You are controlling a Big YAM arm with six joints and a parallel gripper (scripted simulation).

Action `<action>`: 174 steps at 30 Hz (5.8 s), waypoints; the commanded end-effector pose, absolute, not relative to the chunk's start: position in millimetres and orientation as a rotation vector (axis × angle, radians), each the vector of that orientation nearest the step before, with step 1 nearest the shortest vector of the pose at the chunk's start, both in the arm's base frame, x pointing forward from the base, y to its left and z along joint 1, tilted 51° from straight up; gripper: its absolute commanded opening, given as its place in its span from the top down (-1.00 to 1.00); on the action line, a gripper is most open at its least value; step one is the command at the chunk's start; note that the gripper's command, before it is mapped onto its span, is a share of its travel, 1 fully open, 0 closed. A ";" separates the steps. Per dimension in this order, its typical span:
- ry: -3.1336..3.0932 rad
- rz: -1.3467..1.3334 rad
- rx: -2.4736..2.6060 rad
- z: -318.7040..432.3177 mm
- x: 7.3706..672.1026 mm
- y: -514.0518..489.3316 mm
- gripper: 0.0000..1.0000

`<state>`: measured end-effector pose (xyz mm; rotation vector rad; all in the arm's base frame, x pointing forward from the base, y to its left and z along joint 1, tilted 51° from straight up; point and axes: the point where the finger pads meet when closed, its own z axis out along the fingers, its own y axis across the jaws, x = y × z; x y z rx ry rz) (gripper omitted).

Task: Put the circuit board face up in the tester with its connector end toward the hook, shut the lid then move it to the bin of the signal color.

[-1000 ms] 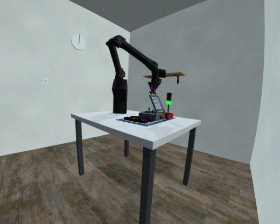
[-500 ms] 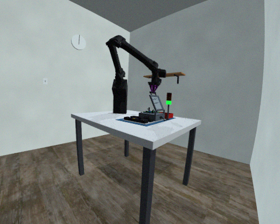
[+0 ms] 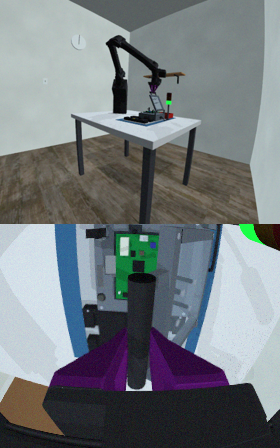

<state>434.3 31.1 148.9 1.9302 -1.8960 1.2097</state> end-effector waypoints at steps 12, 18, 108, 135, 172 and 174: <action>-1.943 1.343 1.974 194.4 485.7 59.9 1.00; -1.948 1.342 1.966 194.5 486.0 57.0 1.00; -1.959 1.339 1.947 197.7 490.9 50.9 1.00; -1.960 1.338 1.945 199.3 493.0 50.8 1.00; -1.962 1.338 1.942 200.7 495.2 50.2 1.00; -1.962 1.338 1.942 200.7 495.2 50.2 1.00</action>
